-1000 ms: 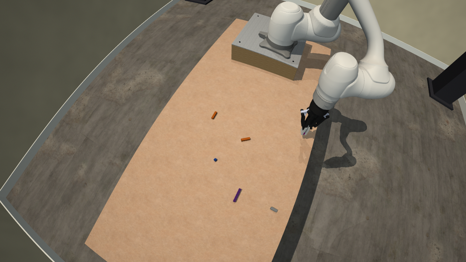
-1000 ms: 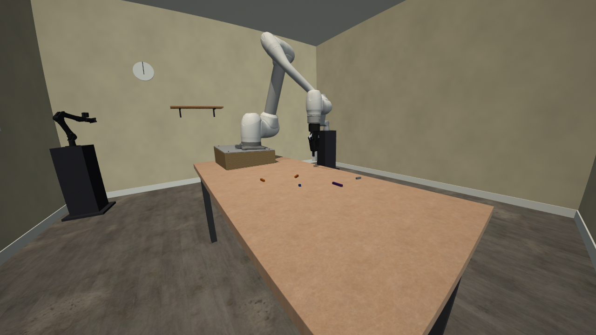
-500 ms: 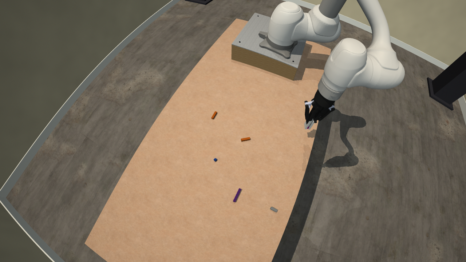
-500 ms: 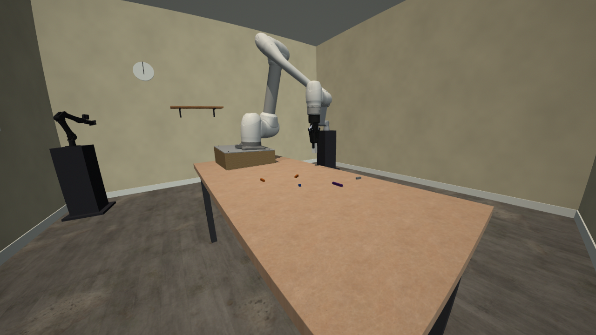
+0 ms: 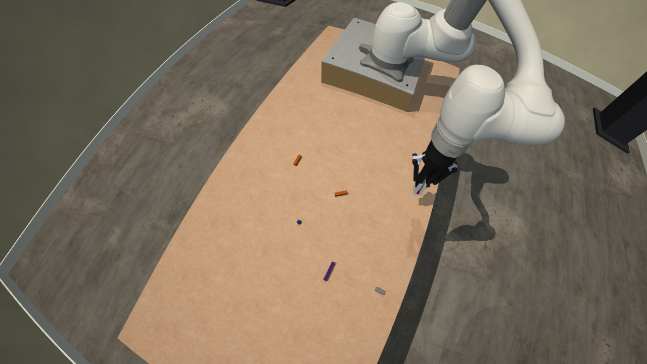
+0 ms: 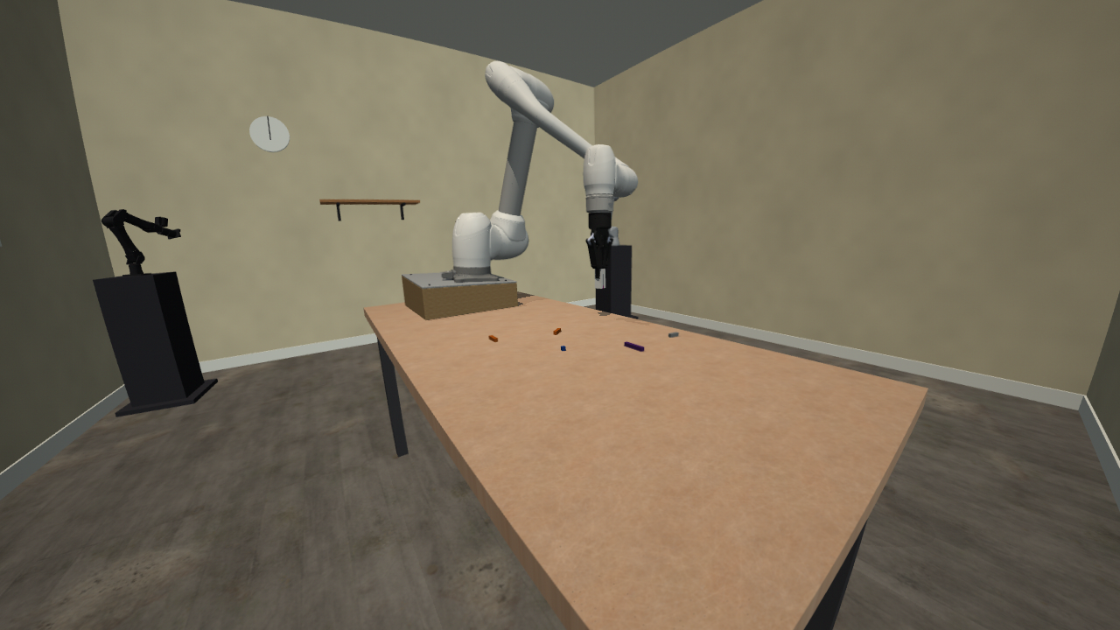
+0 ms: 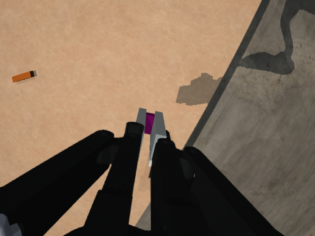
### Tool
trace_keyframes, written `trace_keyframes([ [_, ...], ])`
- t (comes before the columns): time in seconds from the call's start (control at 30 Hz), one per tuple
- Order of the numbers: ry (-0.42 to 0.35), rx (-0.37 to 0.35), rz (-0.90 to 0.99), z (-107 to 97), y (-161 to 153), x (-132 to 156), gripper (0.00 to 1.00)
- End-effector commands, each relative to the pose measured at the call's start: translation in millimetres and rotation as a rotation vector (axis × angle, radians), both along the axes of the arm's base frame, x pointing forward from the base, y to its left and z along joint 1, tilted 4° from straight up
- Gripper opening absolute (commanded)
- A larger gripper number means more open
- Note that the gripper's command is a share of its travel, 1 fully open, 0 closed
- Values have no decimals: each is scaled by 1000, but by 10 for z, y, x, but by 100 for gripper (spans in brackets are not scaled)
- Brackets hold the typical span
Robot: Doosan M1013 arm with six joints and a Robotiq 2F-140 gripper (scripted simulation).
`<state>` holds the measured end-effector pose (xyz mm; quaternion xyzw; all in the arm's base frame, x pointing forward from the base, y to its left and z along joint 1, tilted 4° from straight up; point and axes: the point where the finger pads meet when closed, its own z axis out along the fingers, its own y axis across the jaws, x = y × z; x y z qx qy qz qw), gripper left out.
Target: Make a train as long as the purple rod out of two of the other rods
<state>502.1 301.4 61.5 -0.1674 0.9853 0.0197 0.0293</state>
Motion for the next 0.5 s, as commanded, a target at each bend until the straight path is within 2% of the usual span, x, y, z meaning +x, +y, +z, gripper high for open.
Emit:
trace_keyframes([
  [0.0,5,1,-69,41,-81,410,12],
  [0.27,14,8,-228,117,-417,1317,12],
  [0.33,14,8,-228,117,-417,1317,12],
  [0.37,17,10,-280,135,-565,1611,12],
  [0.47,19,12,-327,148,-711,1865,12],
])
